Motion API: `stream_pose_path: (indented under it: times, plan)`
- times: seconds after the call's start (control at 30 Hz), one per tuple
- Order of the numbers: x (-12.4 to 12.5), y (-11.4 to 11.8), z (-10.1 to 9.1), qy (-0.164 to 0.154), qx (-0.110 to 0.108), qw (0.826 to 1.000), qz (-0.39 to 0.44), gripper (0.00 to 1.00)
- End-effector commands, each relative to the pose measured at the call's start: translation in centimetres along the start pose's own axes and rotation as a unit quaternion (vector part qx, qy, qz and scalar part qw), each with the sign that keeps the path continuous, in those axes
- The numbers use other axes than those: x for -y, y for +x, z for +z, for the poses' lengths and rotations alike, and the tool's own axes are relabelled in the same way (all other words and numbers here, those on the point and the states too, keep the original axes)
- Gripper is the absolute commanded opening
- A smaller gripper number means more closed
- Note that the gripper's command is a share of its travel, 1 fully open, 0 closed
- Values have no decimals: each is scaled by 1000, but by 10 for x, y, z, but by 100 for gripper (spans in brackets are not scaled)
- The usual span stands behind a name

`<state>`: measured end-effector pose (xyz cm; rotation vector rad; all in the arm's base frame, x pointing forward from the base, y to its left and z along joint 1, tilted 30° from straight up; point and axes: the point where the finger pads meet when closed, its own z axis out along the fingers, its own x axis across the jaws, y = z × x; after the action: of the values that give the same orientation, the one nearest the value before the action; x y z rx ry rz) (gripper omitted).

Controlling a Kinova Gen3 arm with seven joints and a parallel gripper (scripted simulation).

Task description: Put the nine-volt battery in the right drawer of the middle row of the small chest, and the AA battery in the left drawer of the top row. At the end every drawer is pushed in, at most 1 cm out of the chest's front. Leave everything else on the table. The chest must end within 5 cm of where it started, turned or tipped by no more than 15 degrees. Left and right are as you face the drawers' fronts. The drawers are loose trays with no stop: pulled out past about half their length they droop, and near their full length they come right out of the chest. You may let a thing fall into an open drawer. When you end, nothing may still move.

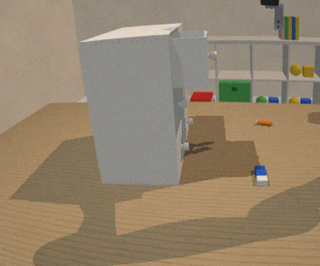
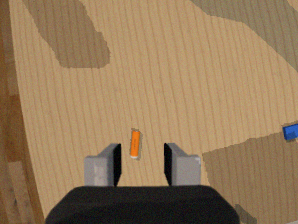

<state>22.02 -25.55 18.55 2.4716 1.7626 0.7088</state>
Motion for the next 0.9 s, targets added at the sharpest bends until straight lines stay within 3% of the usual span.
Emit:
stream_pose_path:
  times: [0.0,0.03,0.1,0.23,0.27,0.37,0.4,0.6,0.67,0.87]
  plan:
    - [-9,1,47,11,-45,999,-2,67]
    - [-12,-4,60,12,-46,999,4,67]
    - [-12,-4,60,12,-46,999,4,67]
    - [-21,-19,113,17,-47,999,21,67]
    - [-21,-19,113,17,-47,999,21,67]
    - [-25,-24,149,21,-48,998,32,67]
    - [-25,-24,149,21,-48,998,32,67]
    - [-28,-25,204,26,-50,997,45,67]
    - [-28,-25,204,26,-50,997,45,67]
    - [-28,-24,228,29,-52,997,50,67]
